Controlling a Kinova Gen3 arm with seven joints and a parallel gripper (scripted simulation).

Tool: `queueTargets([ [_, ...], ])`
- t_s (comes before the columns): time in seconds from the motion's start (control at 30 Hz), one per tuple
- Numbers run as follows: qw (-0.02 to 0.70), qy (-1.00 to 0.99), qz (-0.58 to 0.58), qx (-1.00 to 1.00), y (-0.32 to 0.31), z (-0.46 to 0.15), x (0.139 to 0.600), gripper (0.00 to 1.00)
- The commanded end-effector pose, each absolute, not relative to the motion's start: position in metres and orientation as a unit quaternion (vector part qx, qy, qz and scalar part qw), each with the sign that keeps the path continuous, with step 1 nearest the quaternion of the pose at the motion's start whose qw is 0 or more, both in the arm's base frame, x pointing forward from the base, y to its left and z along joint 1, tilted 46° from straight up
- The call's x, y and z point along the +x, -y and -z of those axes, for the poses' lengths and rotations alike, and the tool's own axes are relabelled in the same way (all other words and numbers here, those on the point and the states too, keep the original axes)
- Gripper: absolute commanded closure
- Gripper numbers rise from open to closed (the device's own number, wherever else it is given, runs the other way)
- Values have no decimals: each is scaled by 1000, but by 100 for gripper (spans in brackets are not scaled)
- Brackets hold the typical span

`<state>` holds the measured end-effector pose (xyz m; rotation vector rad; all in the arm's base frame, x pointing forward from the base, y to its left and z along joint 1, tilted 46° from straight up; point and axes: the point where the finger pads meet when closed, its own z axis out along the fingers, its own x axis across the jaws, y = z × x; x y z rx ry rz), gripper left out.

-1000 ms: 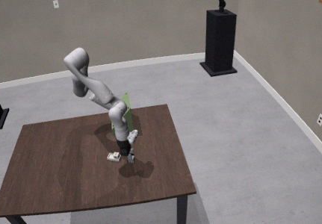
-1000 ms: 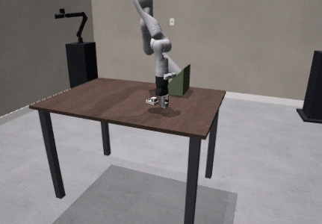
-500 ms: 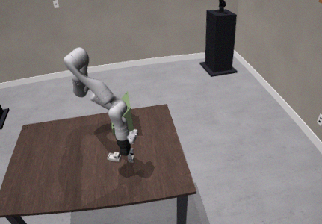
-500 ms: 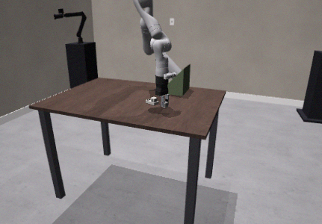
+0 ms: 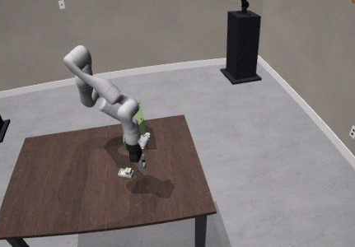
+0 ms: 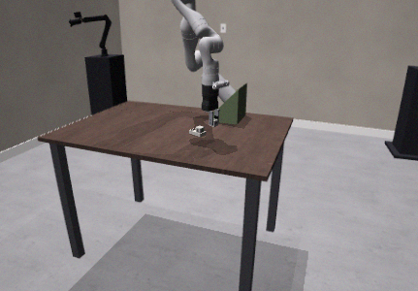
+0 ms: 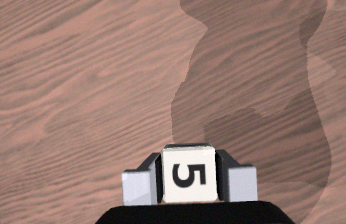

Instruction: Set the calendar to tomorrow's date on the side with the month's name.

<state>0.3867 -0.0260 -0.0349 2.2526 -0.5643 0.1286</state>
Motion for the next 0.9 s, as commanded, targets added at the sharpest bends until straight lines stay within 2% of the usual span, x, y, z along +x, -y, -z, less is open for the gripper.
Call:
queueTargets([
  [0.0,385,220,-61,894,6,22,395,43],
  [0.67,386,220,-61,894,-2,9,395,43],
  [0.87,387,220,-64,893,44,-55,362,43],
])
